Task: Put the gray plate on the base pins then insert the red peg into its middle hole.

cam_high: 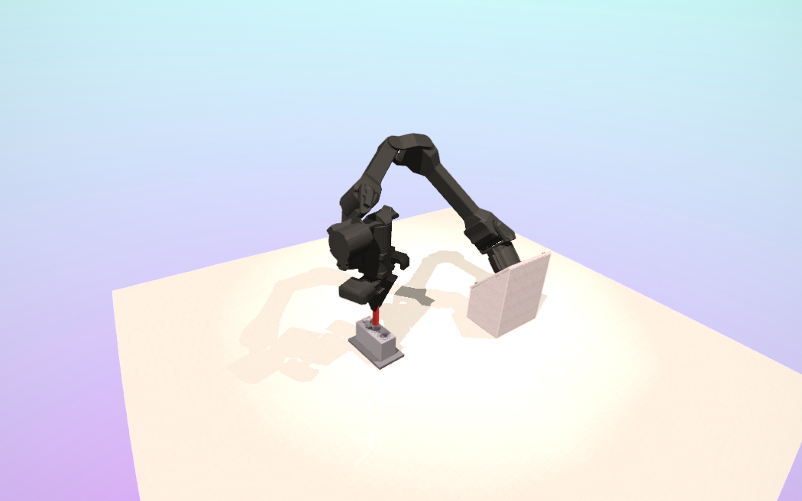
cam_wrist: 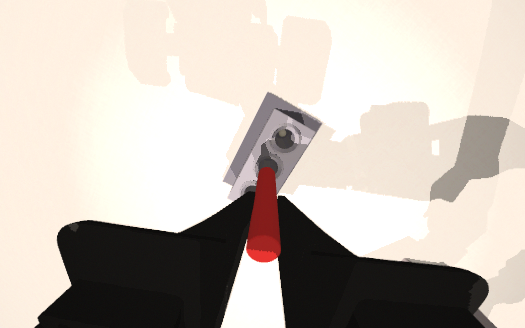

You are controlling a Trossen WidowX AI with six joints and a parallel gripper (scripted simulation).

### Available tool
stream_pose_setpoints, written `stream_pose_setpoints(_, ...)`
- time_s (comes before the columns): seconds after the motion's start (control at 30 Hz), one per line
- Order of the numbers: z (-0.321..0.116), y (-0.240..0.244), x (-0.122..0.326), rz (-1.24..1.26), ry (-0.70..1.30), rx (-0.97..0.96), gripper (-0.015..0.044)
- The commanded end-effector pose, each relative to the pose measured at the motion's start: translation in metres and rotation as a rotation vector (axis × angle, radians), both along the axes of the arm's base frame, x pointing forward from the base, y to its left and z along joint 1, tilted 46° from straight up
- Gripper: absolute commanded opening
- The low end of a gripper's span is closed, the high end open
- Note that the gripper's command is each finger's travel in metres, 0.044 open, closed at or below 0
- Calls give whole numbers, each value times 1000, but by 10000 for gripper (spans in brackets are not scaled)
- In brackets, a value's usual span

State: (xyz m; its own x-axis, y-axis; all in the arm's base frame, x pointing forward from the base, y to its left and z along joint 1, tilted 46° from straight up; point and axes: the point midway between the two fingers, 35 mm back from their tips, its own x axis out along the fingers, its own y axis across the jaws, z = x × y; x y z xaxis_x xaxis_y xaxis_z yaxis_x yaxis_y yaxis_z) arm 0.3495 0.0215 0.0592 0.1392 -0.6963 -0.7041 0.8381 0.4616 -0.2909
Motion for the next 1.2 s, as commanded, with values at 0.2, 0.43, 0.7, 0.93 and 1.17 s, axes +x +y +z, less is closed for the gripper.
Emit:
stream_pose_setpoints(0.2, 0, 0, 0, 2, 1, -3, 0)
stream_pose_setpoints(0.43, 0, -1, 0, 0, 0, 0, 0)
stream_pose_setpoints(0.7, -7, -9, 2, 2, 2, -4, 0)
stream_pose_setpoints(0.93, -11, -14, 3, 4, 3, -6, 0)
stream_pose_setpoints(1.17, -9, -12, 2, 0, 1, -1, 0)
